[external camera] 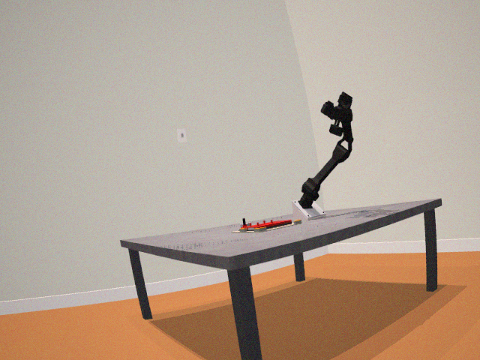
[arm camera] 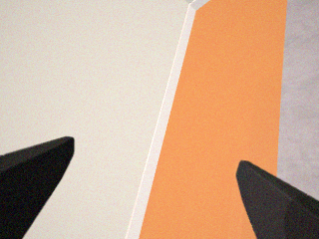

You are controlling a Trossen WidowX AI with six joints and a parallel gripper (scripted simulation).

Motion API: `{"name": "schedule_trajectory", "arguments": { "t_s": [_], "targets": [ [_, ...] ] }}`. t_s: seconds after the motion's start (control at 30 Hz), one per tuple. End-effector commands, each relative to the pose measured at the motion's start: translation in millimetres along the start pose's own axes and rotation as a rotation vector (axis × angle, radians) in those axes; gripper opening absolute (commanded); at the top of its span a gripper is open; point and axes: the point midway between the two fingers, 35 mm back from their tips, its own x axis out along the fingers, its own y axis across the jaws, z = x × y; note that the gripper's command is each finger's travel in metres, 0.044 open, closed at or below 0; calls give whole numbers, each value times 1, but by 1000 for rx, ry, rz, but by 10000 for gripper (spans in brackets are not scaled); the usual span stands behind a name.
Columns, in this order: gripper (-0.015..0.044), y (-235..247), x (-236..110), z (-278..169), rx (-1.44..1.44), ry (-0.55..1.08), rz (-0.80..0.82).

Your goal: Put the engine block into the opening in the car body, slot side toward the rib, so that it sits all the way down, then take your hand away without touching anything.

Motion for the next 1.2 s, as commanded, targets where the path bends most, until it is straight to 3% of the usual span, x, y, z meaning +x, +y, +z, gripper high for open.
{"name": "schedule_trajectory", "arguments": {
  "t_s": [0.0, 0.67, 1.17],
  "targets": [
    [440, -23, 21, 39, 48, -85, -76],
    [440, -132, 52, 198, 178, -407, -360],
    [440, -248, 20, 294, 508, -618, -626]
  ]
}}
